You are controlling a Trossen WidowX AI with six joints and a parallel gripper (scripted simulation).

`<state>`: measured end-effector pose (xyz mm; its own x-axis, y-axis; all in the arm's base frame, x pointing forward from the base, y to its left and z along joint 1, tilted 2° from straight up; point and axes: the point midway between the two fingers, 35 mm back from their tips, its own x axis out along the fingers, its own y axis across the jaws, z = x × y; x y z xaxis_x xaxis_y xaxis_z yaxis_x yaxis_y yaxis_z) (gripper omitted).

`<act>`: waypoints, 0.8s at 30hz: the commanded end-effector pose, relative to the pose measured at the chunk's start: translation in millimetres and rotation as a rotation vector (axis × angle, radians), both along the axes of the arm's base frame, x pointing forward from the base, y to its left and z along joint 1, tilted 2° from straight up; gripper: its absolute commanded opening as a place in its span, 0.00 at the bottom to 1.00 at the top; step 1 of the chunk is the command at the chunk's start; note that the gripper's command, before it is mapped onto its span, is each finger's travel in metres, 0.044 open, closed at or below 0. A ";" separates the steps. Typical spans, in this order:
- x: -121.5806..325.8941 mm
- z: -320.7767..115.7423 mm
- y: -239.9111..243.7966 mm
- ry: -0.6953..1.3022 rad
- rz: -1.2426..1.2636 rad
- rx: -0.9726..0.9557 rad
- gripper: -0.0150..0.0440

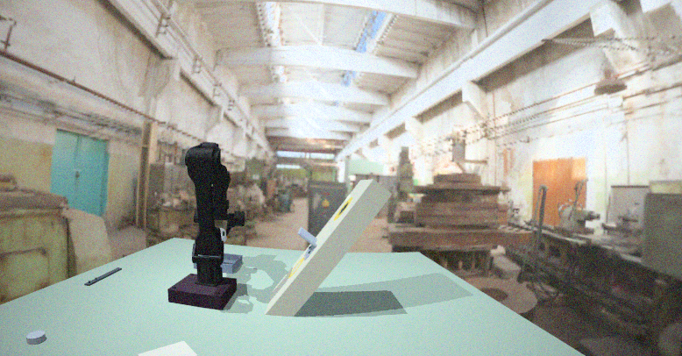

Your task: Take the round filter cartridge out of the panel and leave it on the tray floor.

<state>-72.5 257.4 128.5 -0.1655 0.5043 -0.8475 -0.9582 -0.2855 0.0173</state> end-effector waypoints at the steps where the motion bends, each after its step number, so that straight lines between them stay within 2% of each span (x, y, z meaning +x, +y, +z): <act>1: -6.4 -3.0 -3.0 0.003 0.022 0.017 0.25; 19: -8.6 -75.3 0.0 0.003 0.022 0.017 0.25; 24: -8.5 -78.0 -0.4 0.003 0.022 0.017 0.25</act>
